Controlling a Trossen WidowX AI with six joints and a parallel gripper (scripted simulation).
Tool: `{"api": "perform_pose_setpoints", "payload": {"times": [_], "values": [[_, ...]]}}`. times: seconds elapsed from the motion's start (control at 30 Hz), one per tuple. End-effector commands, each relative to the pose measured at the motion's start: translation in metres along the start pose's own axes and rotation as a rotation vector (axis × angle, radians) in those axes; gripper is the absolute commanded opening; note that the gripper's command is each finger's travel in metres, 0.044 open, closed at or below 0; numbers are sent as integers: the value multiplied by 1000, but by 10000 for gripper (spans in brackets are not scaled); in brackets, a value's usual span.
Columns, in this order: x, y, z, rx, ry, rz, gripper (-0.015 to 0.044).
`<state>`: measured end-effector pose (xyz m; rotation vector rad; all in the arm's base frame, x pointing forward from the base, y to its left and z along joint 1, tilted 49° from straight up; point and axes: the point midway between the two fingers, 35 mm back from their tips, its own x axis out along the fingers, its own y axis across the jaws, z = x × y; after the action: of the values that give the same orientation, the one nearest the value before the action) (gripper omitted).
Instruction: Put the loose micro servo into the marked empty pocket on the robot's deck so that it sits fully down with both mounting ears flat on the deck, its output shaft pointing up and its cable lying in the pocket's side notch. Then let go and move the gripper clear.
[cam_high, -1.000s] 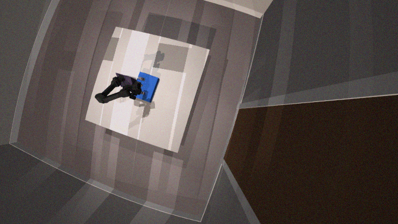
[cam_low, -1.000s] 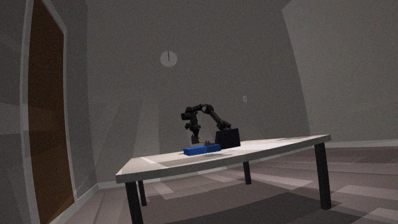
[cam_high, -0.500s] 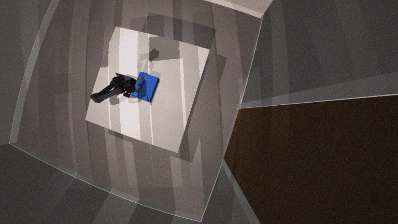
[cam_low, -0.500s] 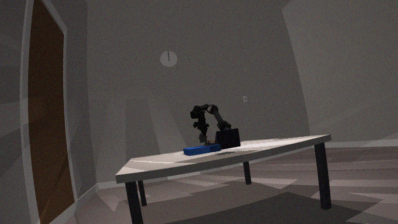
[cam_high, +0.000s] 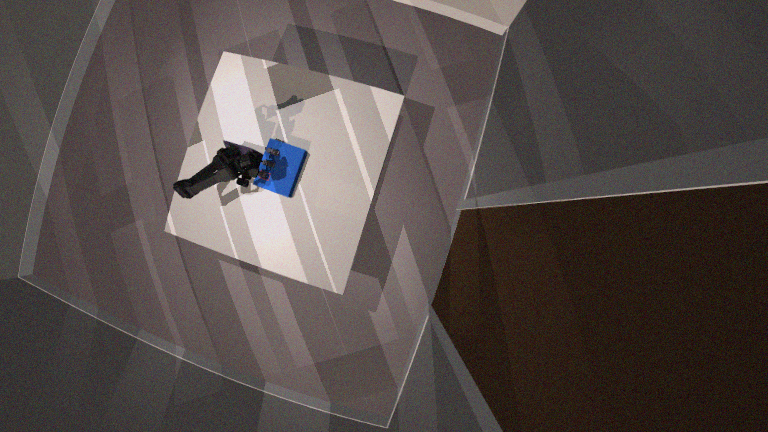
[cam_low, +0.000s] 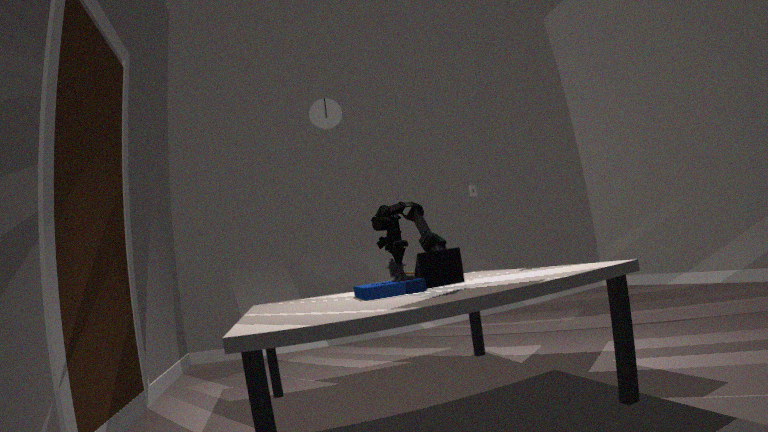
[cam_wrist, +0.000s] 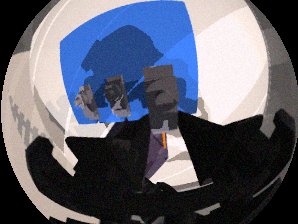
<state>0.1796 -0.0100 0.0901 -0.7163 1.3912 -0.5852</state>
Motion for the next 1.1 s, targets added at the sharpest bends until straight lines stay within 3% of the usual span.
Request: {"api": "perform_pose_setpoints", "payload": {"times": [0.0,1.07], "values": [[5,-1,1,1,-7,0,0],[27,-1,1,2,-7,-1,0]]}}
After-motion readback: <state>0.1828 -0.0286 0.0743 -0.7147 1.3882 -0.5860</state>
